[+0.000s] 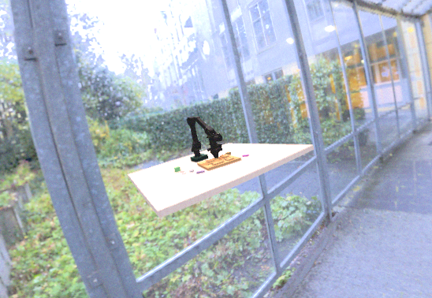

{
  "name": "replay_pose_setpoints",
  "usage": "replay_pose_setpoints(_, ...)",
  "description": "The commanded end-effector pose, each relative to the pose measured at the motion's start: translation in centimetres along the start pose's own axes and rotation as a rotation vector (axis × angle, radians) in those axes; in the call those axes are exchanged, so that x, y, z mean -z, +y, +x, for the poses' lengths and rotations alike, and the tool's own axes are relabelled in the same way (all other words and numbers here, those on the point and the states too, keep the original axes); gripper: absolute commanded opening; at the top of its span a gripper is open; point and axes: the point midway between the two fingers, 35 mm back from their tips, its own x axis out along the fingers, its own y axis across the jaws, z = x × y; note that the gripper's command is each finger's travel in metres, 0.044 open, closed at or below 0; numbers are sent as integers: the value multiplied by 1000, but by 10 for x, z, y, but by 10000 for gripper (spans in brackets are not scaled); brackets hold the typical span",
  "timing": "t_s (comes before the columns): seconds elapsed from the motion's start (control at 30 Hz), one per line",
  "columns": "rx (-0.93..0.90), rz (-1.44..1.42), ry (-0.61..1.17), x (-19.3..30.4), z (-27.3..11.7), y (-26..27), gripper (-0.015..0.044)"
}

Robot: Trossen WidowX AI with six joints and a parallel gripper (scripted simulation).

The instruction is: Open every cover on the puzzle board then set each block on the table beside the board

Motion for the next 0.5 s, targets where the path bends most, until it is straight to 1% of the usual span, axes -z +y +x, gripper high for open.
replay_pose_setpoints(0.0,-9,-4,8,1,3,1,144)
replay_pose_setpoints(0.3,-1,0,0,0,0,0,84)
replay_pose_setpoints(0.47,-1,0,0,0,0,0,80)
